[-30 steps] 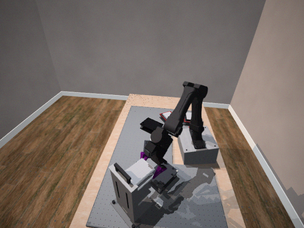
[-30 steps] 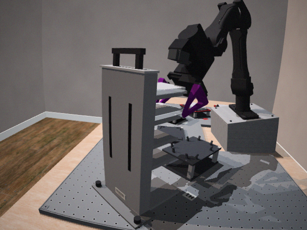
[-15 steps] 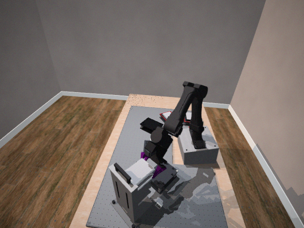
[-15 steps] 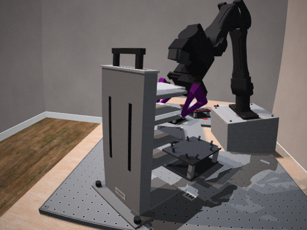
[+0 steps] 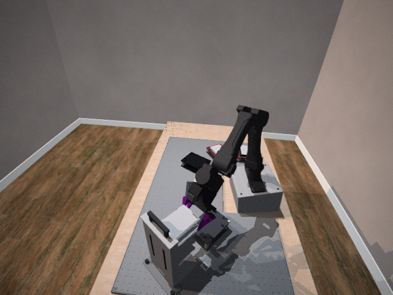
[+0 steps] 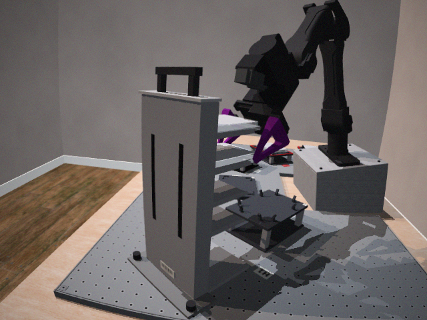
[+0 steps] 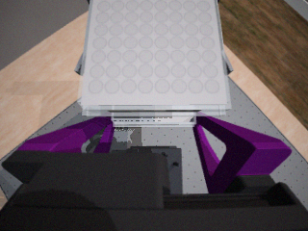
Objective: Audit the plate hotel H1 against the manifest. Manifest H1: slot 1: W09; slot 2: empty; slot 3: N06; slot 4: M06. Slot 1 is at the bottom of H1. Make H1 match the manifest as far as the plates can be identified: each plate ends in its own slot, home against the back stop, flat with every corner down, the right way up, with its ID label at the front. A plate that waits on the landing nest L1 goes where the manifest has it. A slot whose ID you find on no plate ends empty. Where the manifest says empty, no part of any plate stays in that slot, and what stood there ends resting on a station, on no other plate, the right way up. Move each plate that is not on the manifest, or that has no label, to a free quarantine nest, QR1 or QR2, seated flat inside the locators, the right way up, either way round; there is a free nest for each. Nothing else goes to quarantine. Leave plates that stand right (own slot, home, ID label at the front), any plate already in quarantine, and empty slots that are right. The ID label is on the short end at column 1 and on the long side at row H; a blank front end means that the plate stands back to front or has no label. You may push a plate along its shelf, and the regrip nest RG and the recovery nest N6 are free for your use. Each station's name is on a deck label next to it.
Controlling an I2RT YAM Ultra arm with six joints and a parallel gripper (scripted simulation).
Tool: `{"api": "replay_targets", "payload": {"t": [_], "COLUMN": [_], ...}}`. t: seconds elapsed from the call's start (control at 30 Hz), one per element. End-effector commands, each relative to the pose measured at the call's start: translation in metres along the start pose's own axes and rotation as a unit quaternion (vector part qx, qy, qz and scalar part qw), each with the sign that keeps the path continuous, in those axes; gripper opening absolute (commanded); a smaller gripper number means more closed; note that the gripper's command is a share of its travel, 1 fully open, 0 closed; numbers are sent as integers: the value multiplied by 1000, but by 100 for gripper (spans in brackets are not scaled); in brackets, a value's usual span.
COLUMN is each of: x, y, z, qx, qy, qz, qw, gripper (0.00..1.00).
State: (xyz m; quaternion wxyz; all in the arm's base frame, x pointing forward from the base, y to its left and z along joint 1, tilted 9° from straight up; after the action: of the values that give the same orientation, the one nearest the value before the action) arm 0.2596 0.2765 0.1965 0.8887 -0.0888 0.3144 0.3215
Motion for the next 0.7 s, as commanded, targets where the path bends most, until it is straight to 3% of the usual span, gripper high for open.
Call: {"api": "replay_targets", "payload": {"t": [0.0, 0.67], "x": [-6, -23], "y": [0, -3], "z": [4, -13], "qx": [0, 0], "qy": [-8, -8], "qz": [1, 1], "qw": [1000, 1000], "gripper": [86, 86]}}
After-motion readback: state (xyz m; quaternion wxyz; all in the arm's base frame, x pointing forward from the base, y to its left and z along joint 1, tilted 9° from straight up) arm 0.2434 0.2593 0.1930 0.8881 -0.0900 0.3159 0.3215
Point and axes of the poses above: the point where the finger pads meet when closed, its own x axis out along the fingers, its own y axis across the jaws, z = x × y, the point moved 10 cm from there along -x, back along the fingers, and after that the axes turned 11 degrees about x, right-handed, at the moved point
